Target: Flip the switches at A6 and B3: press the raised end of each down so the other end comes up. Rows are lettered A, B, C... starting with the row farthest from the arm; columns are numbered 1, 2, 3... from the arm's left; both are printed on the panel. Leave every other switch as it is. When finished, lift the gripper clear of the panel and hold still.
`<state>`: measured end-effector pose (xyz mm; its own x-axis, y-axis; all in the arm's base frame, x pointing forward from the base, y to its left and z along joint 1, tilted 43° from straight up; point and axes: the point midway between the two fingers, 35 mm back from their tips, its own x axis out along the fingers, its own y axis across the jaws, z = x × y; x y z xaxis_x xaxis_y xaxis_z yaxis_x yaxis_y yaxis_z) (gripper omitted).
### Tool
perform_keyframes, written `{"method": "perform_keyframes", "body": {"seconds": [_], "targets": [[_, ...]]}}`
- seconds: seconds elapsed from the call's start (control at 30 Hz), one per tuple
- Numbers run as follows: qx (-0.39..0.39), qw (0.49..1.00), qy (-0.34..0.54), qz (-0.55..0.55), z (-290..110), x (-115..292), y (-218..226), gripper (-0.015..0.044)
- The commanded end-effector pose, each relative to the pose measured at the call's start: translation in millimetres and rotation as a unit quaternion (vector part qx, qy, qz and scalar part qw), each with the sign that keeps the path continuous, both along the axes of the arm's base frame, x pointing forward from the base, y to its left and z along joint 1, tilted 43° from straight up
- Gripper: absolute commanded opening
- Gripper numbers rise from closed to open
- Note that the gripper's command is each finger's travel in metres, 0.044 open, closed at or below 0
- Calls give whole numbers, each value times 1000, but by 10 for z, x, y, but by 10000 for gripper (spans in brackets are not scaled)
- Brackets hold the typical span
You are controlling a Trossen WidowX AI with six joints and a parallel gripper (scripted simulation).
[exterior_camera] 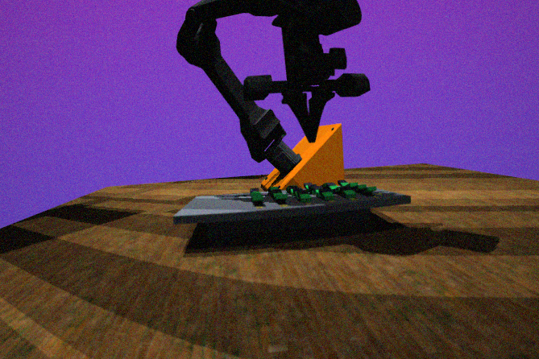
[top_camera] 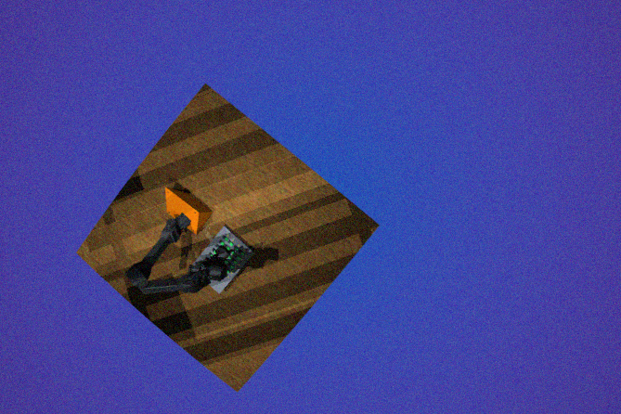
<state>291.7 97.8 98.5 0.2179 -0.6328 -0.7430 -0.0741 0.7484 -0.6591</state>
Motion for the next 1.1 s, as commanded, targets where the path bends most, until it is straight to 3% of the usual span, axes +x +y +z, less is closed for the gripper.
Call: {"method": "perform_keyframes", "body": {"seconds": [0.0, 0.23, 1.07], "targets": [[-6, 1000, 2, -12, -113, -75, 1, 0], [-5, 1000, -8, -3, -369, -13, -228, 0], [-6, 1000, -9, -3, -545, 36, -385, 0]]}}
